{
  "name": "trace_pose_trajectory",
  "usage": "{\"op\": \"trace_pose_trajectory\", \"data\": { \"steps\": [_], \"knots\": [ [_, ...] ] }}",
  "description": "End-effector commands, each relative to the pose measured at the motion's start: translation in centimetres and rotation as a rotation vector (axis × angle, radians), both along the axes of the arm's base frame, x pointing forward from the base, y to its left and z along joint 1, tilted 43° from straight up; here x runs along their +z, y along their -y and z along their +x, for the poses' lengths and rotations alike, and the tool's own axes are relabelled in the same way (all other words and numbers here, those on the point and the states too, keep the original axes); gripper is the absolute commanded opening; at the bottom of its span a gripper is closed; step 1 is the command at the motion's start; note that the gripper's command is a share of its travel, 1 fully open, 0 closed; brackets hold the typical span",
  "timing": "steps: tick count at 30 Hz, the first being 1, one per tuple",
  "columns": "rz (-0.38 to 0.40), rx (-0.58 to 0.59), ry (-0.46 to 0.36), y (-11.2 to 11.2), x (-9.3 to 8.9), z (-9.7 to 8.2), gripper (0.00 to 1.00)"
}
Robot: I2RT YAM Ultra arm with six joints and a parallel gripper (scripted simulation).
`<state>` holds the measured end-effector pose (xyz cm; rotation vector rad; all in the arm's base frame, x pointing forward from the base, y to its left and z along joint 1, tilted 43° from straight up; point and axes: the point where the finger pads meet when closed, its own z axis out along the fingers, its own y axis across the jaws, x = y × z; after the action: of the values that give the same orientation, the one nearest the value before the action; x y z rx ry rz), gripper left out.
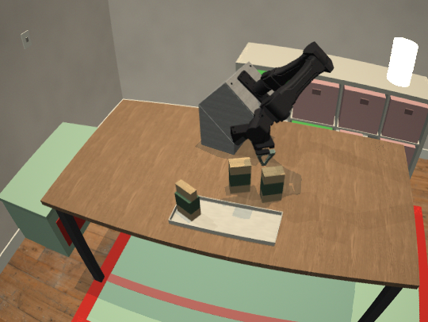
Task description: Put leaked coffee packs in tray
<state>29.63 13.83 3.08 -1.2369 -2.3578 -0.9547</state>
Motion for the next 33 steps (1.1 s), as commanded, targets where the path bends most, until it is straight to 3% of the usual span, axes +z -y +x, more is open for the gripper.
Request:
{"op": "trace_pose_trajectory", "data": {
  "steps": [1,4,6,9,10,11,33],
  "knots": [
    [0.003,-0.074,0.009,-2.8,5.1,0.7,0.77],
    [0.005,-0.082,0.01,-3.0,5.5,0.7,0.77],
    [-0.01,-0.093,-0.068,-2.5,3.3,-0.6,0.77],
    [-0.01,-0.093,-0.068,-2.5,3.3,-0.6,0.77],
    [0.003,-0.093,-0.003,-2.7,5.1,0.8,0.77],
    [0.005,-0.093,0.01,-2.7,5.5,0.9,0.77],
    [0.006,-0.091,0.019,-2.7,5.6,1.0,0.77]
  ]
}}
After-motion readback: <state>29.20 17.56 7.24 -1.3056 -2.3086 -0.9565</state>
